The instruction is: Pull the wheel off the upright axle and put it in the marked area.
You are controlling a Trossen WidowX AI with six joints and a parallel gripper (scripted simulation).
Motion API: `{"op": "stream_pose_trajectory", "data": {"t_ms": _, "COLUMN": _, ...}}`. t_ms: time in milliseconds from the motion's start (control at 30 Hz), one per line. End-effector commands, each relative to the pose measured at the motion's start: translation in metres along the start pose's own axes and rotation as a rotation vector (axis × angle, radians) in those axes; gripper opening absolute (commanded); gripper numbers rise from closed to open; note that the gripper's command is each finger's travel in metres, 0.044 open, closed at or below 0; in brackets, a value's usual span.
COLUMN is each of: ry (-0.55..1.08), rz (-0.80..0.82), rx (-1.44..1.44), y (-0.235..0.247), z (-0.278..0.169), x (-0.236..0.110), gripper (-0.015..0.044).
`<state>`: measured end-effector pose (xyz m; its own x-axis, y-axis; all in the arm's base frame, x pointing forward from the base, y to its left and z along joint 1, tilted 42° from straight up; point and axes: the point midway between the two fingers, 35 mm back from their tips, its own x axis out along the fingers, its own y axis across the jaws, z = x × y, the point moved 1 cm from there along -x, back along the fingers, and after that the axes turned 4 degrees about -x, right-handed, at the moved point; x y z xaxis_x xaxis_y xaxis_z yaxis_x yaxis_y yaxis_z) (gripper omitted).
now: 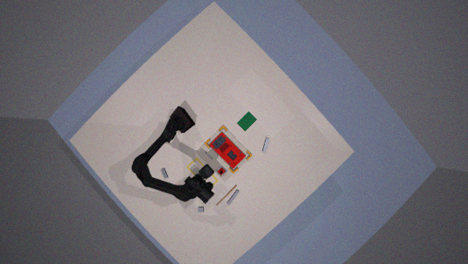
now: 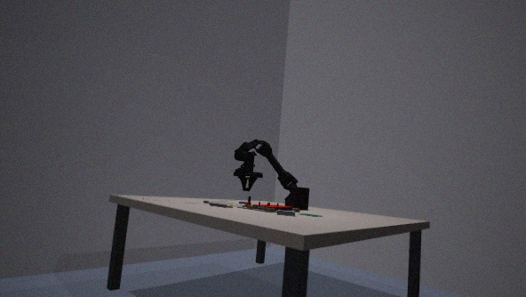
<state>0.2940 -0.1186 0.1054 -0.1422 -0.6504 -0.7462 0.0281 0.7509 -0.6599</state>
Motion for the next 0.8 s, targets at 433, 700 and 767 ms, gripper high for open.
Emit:
{"op": "stream_pose_trajectory", "data": {"t_ms": 433, "ry": -0.001, "rz": -0.006, "rx": -0.003, "y": -0.002, "z": 0.001, "x": 0.075, "gripper": 0.0000}}
{"op": "stream_pose_trajectory", "data": {"t_ms": 700, "ry": 0.003, "rz": -0.003, "rx": 0.005, "y": -0.003, "z": -0.001, "x": 0.085, "gripper": 0.0079}}
{"op": "stream_pose_trajectory", "data": {"t_ms": 767, "ry": 0.003, "rz": -0.003, "rx": 0.005, "y": -0.003, "z": -0.001, "x": 0.085, "gripper": 0.0131}}
